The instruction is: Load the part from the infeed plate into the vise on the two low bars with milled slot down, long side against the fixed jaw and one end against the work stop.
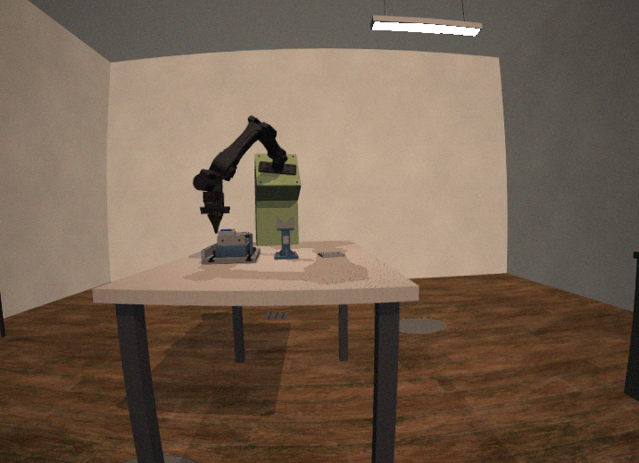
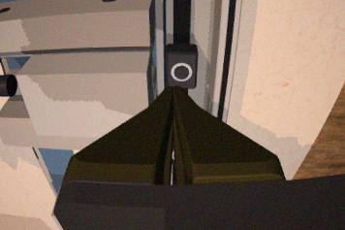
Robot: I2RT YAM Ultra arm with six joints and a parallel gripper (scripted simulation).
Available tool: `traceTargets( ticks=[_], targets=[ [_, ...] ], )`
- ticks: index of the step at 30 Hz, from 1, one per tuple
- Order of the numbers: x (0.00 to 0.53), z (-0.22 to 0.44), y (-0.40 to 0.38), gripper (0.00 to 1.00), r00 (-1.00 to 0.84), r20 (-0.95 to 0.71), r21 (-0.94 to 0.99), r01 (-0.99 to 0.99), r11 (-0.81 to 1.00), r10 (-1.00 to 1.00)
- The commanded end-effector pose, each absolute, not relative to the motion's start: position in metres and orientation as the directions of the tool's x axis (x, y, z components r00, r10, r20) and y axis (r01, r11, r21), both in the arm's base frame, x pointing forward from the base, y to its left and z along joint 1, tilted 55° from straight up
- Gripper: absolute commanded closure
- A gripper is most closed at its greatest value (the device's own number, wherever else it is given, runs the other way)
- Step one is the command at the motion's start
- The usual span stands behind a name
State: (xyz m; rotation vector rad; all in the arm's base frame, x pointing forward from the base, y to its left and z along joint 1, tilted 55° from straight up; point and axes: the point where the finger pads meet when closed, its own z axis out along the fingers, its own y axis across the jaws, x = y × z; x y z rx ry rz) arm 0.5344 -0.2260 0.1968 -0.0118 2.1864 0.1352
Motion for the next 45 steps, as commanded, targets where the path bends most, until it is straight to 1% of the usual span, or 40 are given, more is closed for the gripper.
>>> traceTargets(
  ticks=[1, 45],
  targets=[
    [0.529, 0.209, -0.231, 1.00, -0.561, -0.827, 0.081, -0.042, 0.996, 0.043],
    [0.530, 0.210, -0.219, 1.00, -0.559, -0.828, 0.083, -0.049, 0.995, 0.042]
  ],
)
